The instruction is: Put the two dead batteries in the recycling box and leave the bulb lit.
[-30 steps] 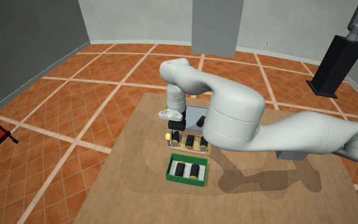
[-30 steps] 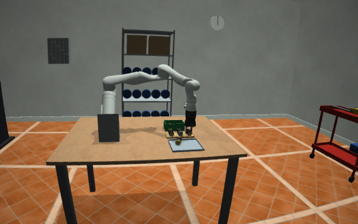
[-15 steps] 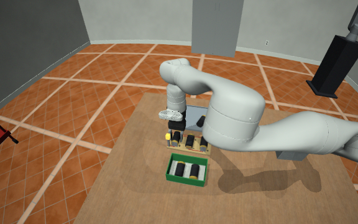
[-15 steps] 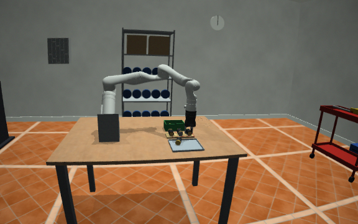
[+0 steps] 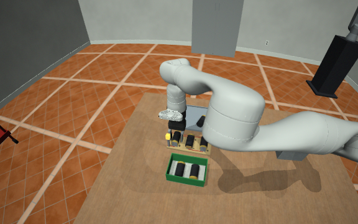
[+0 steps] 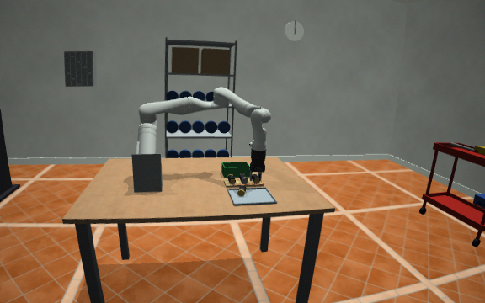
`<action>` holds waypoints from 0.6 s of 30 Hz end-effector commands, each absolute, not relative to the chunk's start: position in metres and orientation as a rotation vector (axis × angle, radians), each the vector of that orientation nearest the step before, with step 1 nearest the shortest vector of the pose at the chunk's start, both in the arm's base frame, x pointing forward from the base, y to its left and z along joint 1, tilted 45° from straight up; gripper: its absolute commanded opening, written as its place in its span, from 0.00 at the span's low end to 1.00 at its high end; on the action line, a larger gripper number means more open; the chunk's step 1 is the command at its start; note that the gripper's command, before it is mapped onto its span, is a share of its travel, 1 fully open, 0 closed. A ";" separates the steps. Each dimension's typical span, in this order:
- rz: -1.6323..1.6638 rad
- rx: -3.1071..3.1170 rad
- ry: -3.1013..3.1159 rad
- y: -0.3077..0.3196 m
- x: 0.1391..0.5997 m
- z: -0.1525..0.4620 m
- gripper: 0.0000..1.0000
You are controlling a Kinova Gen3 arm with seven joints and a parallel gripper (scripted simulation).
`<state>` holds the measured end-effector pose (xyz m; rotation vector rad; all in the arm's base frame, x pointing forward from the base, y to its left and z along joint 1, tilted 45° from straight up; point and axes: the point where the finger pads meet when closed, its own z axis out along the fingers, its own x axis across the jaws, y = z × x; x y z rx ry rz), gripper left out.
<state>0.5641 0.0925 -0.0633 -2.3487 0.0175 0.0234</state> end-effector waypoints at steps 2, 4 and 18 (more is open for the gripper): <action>0.021 -2.349 0.019 0.091 0.565 -0.063 0.90; 0.021 -2.349 0.019 0.091 0.565 -0.062 0.90; 0.021 -2.349 0.019 0.059 0.565 -0.031 0.90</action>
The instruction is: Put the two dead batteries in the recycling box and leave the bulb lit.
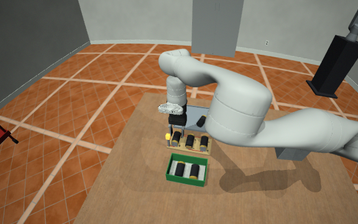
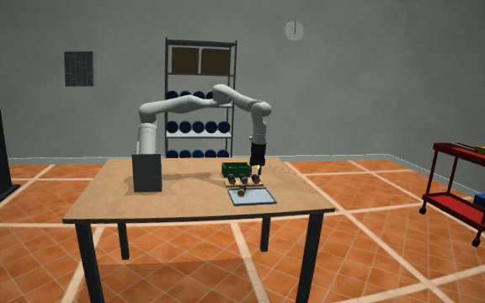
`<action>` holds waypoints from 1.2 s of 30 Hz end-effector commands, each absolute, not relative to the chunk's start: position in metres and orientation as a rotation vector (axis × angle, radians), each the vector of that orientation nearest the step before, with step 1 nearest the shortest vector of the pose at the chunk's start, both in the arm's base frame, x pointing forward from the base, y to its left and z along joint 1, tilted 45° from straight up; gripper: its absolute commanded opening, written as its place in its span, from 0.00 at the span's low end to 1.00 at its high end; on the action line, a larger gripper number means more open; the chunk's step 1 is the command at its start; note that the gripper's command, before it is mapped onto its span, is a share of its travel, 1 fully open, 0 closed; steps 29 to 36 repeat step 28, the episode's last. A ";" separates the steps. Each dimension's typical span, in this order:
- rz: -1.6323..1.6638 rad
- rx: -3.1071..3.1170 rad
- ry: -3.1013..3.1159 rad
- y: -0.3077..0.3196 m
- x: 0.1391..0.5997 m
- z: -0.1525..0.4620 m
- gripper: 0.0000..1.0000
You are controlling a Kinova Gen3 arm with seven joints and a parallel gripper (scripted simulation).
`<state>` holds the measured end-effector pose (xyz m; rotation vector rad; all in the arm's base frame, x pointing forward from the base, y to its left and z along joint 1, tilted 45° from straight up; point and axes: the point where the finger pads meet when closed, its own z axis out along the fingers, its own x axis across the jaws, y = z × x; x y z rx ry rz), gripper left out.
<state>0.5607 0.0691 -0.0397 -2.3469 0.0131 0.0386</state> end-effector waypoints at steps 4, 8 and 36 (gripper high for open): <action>0.021 -2.349 0.019 0.049 0.565 -0.021 0.90; 0.021 -2.349 0.019 0.045 0.565 -0.017 0.90; 0.021 -2.349 0.019 0.045 0.565 -0.017 0.90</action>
